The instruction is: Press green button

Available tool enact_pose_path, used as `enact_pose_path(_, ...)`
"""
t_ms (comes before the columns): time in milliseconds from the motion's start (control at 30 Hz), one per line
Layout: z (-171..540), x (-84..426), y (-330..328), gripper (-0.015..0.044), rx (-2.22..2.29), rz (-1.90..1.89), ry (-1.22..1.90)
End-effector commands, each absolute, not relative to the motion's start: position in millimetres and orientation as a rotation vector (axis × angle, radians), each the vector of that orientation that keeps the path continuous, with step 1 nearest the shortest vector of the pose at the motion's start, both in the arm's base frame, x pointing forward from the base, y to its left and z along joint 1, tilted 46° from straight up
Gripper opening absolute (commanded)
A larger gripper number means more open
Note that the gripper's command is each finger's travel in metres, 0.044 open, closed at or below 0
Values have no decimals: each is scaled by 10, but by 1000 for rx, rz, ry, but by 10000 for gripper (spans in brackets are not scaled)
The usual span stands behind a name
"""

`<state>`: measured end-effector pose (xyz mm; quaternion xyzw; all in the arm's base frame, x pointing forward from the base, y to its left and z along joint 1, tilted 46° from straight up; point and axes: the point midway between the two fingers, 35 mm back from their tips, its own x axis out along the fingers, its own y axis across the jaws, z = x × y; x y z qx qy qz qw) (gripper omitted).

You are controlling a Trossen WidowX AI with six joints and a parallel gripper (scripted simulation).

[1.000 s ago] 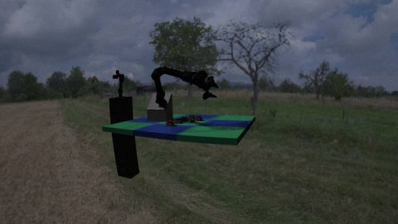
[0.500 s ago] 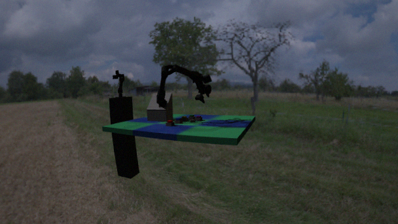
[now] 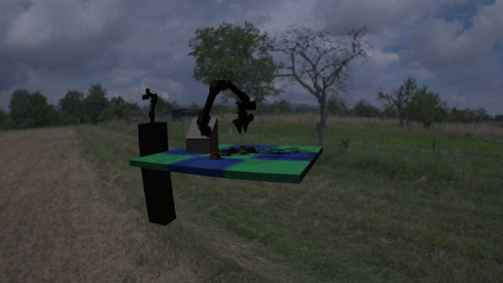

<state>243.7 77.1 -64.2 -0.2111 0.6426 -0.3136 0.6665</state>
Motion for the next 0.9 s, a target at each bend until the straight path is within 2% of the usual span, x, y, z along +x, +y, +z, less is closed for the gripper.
enact_pose_path(0,-639,2389,752,400,-508,-724,1440)
enact_pose_path(33,-639,2389,752,400,-508,-724,1440)
enact_pose_path(200,-1048,2381,331,269,-509,-726,1439)
enact_pose_path(500,-1069,2377,305,32,-510,-726,1439)
enact_pose_path(867,-1069,2377,305,20,-510,-726,1439)
